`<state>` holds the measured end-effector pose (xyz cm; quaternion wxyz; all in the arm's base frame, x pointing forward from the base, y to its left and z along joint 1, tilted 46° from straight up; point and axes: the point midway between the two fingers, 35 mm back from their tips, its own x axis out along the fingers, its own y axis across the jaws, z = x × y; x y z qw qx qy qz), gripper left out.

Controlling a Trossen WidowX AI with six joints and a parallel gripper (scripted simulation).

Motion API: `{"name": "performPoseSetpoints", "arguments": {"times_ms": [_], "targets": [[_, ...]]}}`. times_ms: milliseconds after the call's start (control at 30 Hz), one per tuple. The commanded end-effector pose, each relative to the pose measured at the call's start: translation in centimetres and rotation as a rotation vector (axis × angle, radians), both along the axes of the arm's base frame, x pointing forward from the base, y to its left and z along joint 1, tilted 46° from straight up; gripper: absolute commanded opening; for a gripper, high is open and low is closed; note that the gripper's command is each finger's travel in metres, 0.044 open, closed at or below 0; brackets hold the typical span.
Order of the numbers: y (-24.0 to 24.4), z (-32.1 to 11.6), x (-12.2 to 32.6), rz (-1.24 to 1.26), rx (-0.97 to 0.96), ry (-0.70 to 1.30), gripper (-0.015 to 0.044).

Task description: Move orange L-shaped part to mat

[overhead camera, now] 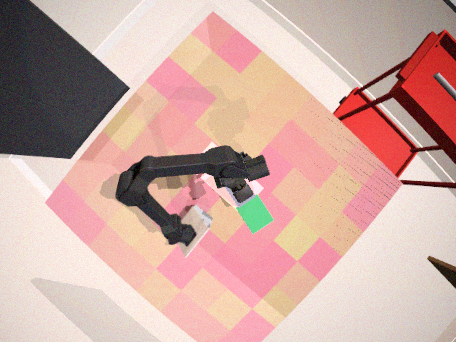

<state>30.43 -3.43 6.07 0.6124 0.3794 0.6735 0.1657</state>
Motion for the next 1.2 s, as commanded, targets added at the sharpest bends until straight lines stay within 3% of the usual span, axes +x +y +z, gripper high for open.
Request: {"name": "performPoseSetpoints", "arguments": {"times_ms": [0, 633, 700, 767, 1167], "targets": [[0.1, -0.1, -0.1, 0.0, 0.002, 0.006, 0.018], [0.1, -0.1, -0.1, 0.0, 0.002, 0.006, 0.018], [0.0, -0.3, -0.1, 0.029, 0.0, -0.024, 0.0233], [-0.3, -0.6, -0.1, 0.097, -0.004, -0.091, 0.028], [-3.8, -4.0, -1.1, 0.834, -0.032, -0.825, 0.028]]}}
